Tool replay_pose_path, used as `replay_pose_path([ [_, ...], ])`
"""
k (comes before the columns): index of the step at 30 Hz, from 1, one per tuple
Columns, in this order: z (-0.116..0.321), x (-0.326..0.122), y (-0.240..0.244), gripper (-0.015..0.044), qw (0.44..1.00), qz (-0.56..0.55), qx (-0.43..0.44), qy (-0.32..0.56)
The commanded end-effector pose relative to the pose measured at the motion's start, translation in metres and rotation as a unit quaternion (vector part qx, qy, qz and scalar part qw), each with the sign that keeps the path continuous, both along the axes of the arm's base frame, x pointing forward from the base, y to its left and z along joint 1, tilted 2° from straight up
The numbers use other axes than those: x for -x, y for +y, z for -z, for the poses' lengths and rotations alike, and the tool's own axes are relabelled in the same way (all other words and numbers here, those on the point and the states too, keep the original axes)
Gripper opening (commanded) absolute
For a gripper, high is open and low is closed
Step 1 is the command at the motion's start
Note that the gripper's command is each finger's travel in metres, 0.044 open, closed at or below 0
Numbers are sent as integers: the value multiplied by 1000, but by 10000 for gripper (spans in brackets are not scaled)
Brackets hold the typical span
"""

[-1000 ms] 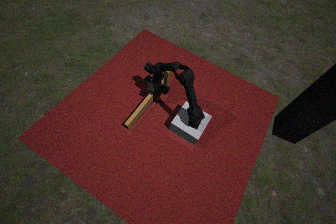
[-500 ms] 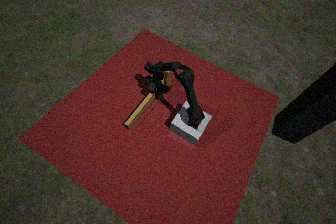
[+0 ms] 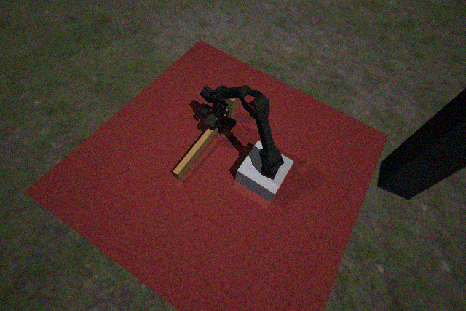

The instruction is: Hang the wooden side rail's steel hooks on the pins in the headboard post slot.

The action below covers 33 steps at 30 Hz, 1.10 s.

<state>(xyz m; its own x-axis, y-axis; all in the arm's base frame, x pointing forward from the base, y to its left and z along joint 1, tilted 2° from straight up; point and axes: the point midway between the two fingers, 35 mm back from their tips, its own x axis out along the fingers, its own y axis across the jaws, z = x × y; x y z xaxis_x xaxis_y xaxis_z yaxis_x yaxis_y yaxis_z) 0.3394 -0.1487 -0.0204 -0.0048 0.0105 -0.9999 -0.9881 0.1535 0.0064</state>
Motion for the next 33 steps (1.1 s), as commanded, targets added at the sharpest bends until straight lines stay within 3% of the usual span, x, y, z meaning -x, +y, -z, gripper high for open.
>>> replay_pose_path([
  [1,-1,0,-2,0,1000,-1,3,-2],
  [33,-3,-1,-5,0,1000,-1,3,-2],
])
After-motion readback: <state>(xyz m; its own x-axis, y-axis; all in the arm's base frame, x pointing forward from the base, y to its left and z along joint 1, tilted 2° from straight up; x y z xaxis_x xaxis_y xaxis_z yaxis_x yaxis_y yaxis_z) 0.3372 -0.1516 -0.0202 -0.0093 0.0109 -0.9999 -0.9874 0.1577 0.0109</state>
